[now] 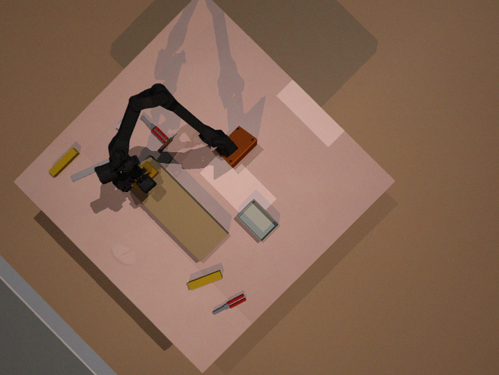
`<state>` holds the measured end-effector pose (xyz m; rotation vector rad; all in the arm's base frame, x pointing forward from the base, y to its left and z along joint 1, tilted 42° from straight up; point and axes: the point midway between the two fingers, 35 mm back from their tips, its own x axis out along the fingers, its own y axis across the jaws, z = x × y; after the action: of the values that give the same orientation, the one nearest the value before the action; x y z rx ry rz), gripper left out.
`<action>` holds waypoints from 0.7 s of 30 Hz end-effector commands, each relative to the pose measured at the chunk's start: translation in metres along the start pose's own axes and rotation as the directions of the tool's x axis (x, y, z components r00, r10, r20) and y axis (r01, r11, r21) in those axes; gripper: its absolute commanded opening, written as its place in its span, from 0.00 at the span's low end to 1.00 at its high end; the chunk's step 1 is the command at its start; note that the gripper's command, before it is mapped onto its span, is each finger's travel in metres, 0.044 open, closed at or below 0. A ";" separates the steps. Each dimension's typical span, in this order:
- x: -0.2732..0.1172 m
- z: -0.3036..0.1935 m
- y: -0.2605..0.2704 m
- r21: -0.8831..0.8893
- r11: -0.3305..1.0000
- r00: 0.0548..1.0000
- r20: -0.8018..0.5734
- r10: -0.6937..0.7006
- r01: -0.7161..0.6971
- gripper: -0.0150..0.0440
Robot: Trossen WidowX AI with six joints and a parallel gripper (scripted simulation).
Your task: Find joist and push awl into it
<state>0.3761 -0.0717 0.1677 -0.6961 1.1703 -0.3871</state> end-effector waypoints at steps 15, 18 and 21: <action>0.011 -0.004 0.013 -0.005 1.000 1.000 0.006 0.003 -0.003 0.25; 0.011 -0.004 0.018 -0.005 1.000 1.000 0.006 0.003 -0.003 0.25; 0.011 -0.004 0.024 -0.005 1.000 1.000 0.006 0.004 -0.004 0.25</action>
<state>0.3752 -0.0667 0.1484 -0.6988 1.1653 -0.3787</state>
